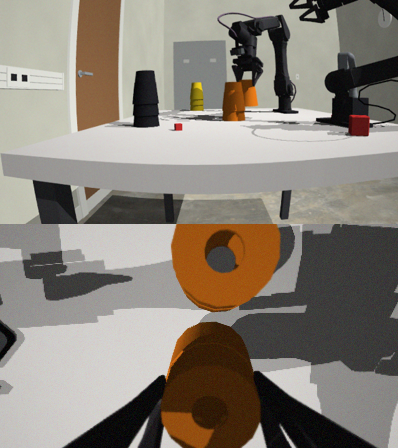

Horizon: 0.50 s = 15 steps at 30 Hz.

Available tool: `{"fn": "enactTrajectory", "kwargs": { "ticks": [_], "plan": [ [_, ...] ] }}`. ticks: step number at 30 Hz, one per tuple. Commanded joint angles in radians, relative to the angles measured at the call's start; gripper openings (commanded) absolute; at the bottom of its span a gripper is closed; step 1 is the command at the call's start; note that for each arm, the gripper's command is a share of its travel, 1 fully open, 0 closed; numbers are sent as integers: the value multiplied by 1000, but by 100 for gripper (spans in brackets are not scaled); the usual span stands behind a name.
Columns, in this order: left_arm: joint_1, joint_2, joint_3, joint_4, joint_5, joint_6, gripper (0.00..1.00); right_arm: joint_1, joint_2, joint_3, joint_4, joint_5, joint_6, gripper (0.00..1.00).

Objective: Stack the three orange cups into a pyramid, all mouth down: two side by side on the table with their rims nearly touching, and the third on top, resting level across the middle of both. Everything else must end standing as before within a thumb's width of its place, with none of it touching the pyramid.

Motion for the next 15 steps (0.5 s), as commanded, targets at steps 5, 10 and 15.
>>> {"fn": "enactTrajectory", "kwargs": {
  "ticks": [5,10,15],
  "plan": [
    [-3,3,28,12,-2,-1,100,12,-26,-27,59,3,8,0],
    [-3,3,28,12,-2,-1,100,12,-25,-35,67,3,8,0],
    [-3,3,28,12,-2,-1,100,12,-24,-42,75,3,8,0]
  ]
}}
